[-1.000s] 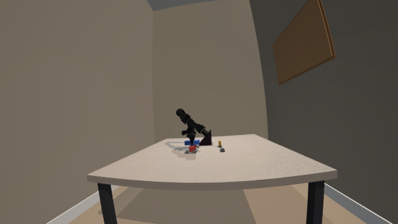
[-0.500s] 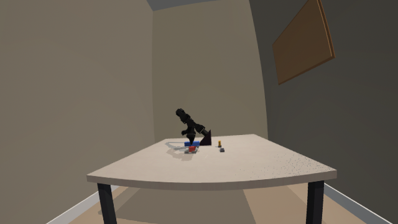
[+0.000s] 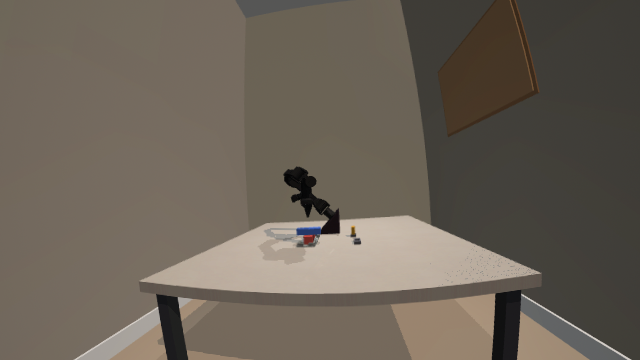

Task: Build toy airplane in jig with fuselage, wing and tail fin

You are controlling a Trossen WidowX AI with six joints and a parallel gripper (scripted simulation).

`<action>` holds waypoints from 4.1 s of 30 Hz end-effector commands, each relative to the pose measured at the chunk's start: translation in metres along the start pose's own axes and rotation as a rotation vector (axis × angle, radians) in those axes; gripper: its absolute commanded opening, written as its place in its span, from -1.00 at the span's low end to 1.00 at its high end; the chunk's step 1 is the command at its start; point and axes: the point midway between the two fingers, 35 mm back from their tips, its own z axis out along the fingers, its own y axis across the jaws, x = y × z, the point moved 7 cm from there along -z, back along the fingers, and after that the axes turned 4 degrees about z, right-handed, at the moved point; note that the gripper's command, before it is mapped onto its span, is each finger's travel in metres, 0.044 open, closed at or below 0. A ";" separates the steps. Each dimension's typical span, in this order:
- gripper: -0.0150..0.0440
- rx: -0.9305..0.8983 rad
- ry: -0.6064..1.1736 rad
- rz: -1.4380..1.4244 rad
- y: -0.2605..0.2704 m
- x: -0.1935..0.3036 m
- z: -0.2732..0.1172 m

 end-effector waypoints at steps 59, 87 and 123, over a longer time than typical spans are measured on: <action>1.00 -0.009 0.011 -1.302 -0.078 0.251 0.060; 1.00 -0.009 0.010 -1.302 -0.077 0.251 0.107; -0.49 -0.013 0.009 -1.299 -0.078 0.251 0.122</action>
